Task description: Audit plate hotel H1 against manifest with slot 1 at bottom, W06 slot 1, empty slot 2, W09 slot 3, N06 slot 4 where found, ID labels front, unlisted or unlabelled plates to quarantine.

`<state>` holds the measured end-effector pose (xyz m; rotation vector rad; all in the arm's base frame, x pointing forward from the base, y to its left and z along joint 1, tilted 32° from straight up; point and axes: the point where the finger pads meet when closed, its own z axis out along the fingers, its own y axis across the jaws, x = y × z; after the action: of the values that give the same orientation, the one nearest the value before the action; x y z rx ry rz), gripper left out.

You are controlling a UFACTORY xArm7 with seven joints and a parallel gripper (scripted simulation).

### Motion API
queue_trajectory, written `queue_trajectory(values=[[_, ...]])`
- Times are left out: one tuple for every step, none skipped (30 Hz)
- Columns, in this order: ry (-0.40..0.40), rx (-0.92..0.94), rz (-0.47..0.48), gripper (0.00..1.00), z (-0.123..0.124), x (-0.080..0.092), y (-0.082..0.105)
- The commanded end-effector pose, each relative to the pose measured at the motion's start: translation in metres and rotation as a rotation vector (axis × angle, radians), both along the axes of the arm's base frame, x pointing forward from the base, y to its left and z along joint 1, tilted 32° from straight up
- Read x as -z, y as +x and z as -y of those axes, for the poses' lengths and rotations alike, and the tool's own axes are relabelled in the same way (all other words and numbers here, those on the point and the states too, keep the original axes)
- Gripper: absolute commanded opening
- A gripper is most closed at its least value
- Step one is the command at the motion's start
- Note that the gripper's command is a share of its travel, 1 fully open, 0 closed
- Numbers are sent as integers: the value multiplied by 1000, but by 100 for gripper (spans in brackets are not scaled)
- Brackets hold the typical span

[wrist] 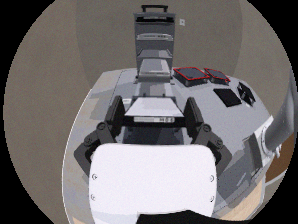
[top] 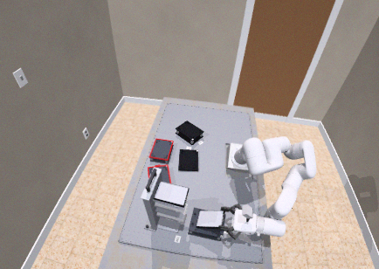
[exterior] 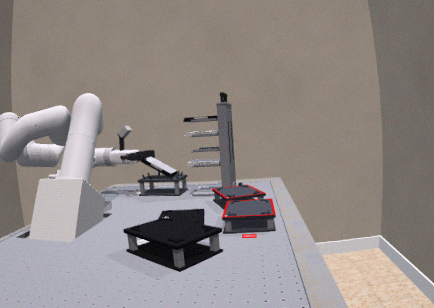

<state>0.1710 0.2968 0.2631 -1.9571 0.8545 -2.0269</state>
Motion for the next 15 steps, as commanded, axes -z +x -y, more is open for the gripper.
queue_trajectory(values=[[3, 0, -1, 0, -2, 3, 0], [3, 0, -1, 0, -3, 4, 1], [3, 0, -1, 0, -3, 6, 1], [3, 0, -1, 0, -4, 7, 1], [3, 0, -1, 0, -5, 8, 1], [3, 0, -1, 0, -6, 10, 1], [3, 0, -1, 0, -7, 11, 1], [3, 0, -1, 0, -8, 13, 2], [3, 0, -1, 0, -9, 14, 2], [3, 0, -1, 0, -9, 16, 2], [3, 0, -1, 0, -10, 17, 2], [3, 0, -1, 0, -11, 18, 2], [3, 0, -1, 0, -12, 20, 2], [3, 0, -1, 0, -13, 21, 3], [3, 0, -1, 0, -13, 21, 3]])
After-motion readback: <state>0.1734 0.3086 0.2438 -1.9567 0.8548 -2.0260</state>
